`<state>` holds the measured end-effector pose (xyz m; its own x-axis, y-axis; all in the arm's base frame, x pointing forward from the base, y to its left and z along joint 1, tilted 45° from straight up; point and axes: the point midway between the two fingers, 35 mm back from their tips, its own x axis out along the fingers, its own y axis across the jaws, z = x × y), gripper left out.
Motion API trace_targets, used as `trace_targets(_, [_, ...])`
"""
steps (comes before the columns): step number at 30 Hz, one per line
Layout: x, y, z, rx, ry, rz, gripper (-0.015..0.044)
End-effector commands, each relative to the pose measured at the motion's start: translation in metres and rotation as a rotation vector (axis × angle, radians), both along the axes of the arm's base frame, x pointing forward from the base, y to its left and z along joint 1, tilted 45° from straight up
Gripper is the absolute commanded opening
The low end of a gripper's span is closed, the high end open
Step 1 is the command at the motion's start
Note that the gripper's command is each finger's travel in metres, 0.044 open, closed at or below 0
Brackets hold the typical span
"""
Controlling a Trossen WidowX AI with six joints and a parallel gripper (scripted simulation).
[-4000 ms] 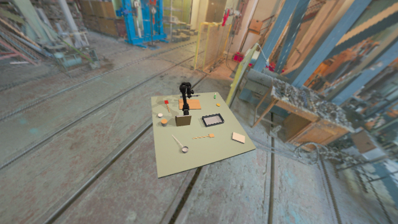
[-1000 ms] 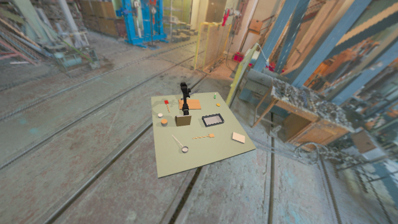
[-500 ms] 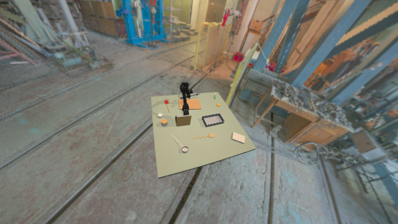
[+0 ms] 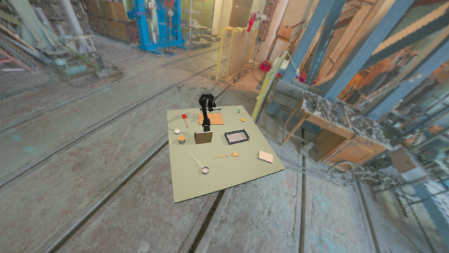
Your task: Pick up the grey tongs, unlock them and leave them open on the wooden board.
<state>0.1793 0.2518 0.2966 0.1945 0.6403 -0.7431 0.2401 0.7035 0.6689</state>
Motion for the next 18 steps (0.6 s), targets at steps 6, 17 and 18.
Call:
trace_targets(6, [0.0034,0.0000,0.0096,0.076,0.018,0.064,-0.0150])
trace_targets(17, [0.0054,0.0051,0.0050,0.075,0.018,0.064,-0.0150])
trace_targets(18, [0.0058,0.0063,0.0039,0.075,0.018,0.064,-0.0150])
